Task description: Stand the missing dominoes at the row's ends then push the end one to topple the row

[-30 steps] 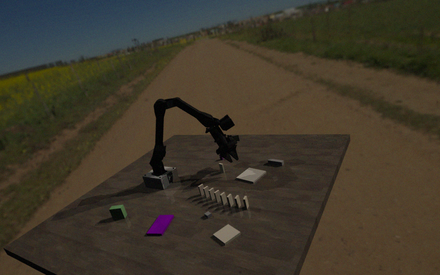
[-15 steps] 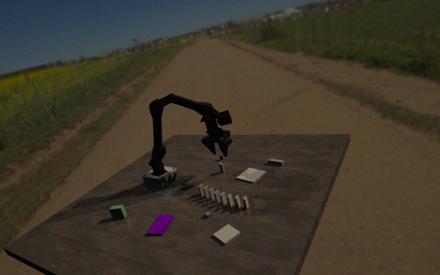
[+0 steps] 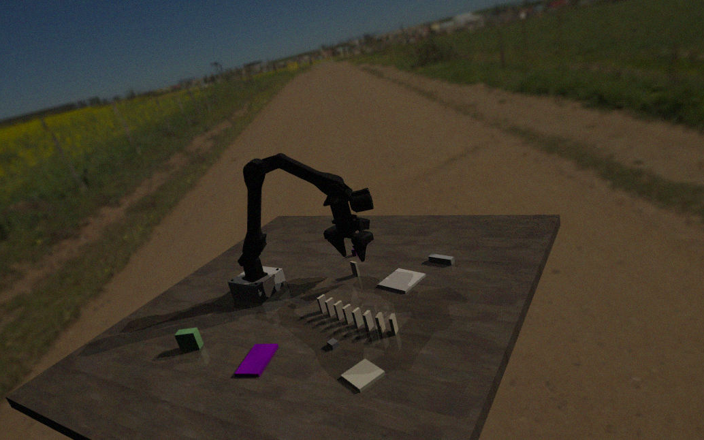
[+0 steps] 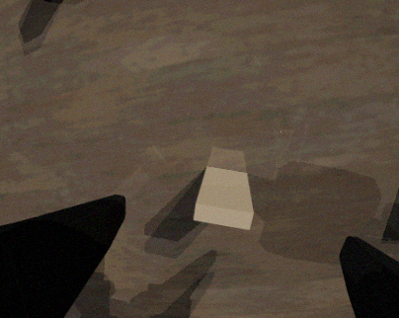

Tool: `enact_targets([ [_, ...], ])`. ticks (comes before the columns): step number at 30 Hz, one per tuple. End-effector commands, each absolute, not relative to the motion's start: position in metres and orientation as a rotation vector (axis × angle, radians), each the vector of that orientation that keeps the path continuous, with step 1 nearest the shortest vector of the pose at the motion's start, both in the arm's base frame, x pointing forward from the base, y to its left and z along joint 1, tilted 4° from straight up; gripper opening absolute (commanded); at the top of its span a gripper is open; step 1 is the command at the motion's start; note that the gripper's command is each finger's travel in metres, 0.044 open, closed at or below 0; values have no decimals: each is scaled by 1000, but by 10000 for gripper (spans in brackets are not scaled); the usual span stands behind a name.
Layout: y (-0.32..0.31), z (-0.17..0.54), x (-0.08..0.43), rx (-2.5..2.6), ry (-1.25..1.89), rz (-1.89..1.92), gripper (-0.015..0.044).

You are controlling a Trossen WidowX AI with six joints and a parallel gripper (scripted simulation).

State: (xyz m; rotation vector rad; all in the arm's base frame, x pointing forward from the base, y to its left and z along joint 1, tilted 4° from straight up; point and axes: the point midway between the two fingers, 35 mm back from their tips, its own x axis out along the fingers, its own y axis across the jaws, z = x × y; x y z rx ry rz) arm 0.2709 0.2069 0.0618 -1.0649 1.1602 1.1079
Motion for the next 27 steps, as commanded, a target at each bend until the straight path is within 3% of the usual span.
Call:
enact_targets([
  [1, 207, 39, 268, -1063, 1175, 1121, 440],
  [17, 208, 24, 268, -1063, 1175, 1121, 440],
  [27, 208, 24, 268, -1063, 1175, 1121, 177],
])
